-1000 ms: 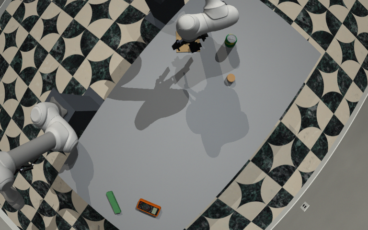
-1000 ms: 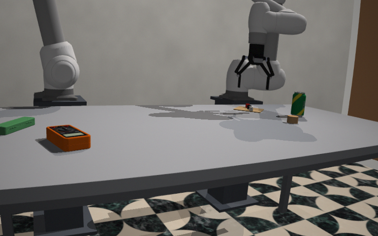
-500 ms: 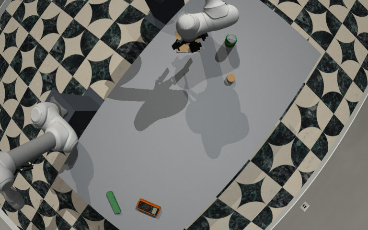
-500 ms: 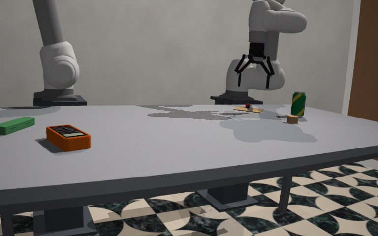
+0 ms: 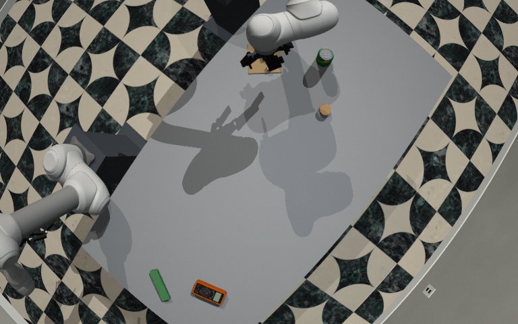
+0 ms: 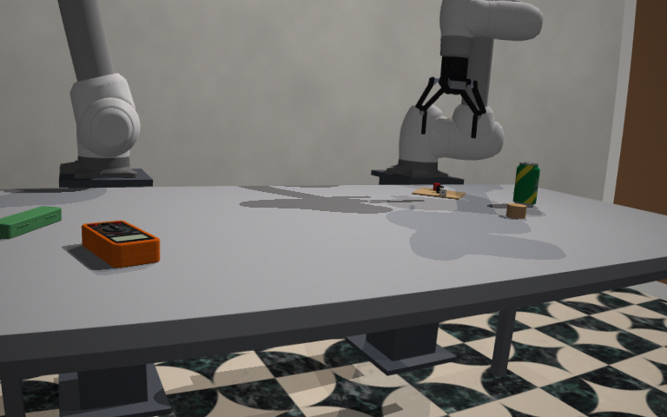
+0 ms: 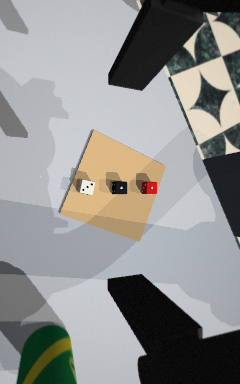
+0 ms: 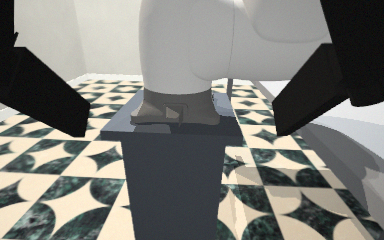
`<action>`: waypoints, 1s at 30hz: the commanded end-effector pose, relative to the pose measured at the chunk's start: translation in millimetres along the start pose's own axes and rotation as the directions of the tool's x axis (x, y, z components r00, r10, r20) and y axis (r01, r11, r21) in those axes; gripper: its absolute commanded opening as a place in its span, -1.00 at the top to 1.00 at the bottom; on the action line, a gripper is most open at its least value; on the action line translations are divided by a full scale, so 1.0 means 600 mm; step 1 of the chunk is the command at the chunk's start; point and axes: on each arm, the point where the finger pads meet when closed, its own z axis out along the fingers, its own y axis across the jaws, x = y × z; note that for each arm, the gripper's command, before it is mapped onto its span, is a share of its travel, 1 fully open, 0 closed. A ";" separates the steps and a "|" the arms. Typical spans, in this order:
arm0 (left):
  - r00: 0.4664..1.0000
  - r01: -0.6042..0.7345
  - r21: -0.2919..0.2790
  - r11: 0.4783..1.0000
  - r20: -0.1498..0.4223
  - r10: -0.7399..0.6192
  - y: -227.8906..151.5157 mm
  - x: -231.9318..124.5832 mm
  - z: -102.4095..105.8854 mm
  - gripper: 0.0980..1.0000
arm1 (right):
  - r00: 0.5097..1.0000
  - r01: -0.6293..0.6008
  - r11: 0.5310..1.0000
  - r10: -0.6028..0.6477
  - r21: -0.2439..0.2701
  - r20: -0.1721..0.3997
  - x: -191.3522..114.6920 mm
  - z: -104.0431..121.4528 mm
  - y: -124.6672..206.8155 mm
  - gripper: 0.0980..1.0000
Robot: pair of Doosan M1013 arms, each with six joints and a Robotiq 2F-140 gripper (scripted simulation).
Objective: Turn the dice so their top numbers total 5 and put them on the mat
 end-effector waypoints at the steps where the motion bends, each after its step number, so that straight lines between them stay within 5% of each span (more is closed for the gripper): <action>1: 1.000 0.000 0.000 1.000 -0.001 0.000 0.000 0.001 -0.011 -1.00 | 1.000 0.000 1.000 0.000 0.000 -0.001 0.000 -0.001 0.000 -1.00; 30: 1.000 0.000 0.000 1.000 -0.001 0.000 0.000 0.001 -0.022 -1.00 | 1.000 0.000 1.000 0.000 0.000 -0.001 0.000 -0.001 0.000 -1.00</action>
